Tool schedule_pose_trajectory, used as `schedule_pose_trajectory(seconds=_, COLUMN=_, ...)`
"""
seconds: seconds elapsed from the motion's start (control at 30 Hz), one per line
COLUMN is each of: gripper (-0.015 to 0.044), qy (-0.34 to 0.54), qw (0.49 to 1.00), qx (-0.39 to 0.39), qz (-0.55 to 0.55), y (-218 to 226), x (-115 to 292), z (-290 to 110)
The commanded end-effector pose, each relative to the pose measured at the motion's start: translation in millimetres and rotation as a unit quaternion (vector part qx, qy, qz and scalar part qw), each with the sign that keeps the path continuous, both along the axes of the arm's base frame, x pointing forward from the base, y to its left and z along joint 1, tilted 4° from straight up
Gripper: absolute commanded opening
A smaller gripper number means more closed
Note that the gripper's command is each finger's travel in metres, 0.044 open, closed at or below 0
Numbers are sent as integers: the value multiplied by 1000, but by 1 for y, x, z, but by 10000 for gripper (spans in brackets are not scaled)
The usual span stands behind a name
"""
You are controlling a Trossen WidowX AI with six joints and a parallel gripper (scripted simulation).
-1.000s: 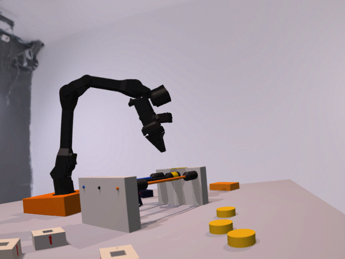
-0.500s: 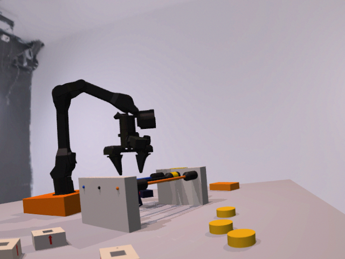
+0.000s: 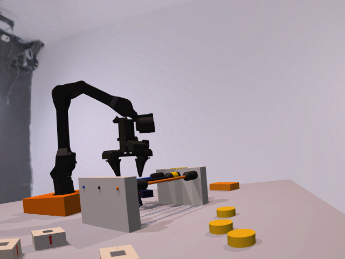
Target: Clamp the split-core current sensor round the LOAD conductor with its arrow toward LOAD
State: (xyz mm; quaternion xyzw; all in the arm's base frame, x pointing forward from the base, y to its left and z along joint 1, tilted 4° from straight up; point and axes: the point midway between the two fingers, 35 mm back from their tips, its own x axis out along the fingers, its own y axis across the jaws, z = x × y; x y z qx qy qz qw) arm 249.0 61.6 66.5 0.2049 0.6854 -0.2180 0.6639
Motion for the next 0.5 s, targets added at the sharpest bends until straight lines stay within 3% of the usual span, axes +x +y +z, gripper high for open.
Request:
schedule_pose_trajectory(seconds=0.0, gripper=440, qy=3, qw=1000, qx=-2, qz=-2, y=-1, x=-1, z=-9)
schedule_pose_trajectory(seconds=0.47, gripper=440, qy=3, qw=1000, qx=-2, qz=-2, y=-1, x=-2, z=-32)
